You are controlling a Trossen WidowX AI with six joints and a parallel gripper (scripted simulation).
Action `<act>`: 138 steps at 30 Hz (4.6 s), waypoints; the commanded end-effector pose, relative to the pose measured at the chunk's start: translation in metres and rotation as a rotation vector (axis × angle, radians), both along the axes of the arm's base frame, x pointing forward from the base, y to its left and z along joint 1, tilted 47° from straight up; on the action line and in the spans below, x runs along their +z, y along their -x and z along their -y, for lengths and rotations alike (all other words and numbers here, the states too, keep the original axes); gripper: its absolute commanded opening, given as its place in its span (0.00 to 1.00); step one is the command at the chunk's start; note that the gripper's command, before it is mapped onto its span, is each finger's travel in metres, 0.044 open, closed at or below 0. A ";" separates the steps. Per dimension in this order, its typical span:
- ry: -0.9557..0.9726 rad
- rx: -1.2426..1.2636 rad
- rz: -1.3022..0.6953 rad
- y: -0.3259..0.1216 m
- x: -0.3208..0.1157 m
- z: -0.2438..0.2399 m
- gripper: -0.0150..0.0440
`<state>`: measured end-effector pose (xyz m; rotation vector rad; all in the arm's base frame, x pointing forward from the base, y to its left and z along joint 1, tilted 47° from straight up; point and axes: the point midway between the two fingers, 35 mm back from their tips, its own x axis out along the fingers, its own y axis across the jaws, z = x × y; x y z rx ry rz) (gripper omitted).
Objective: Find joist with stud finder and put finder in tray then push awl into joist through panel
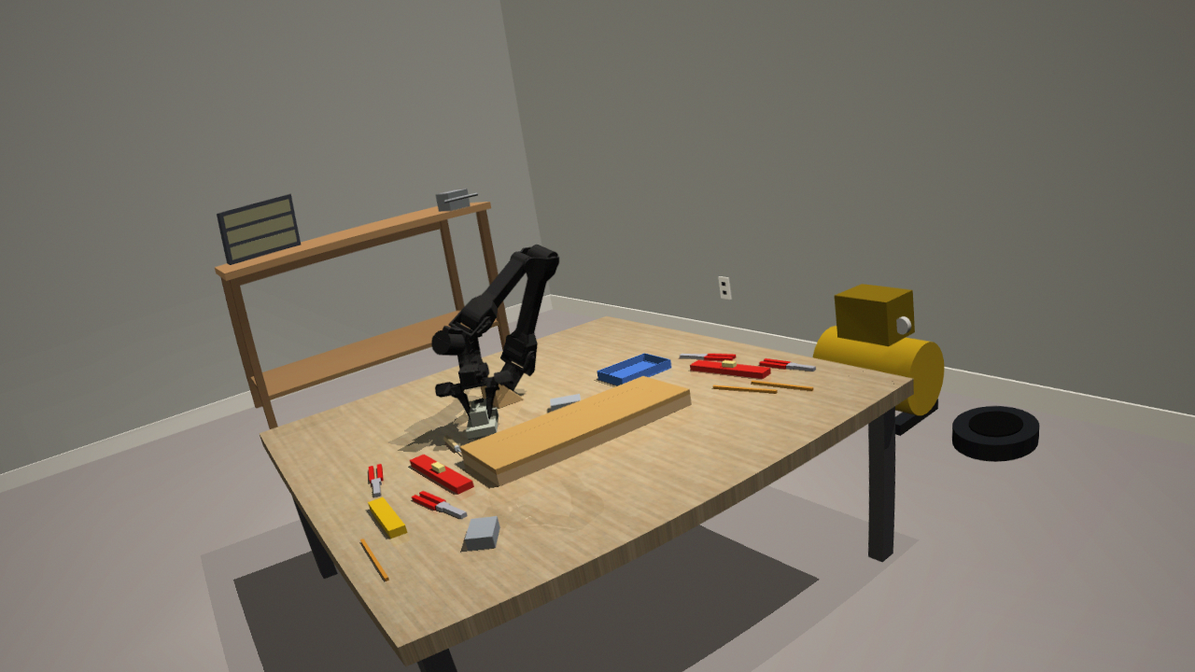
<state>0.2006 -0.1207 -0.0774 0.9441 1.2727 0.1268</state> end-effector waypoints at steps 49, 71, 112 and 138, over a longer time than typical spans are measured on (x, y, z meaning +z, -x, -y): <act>0.022 0.209 0.249 -0.121 0.052 0.092 0.25; 0.003 0.348 0.405 -0.196 0.043 0.083 0.25; 0.003 0.347 0.405 -0.196 0.012 0.052 0.25; 0.001 0.347 0.407 -0.193 -0.011 0.027 0.25</act>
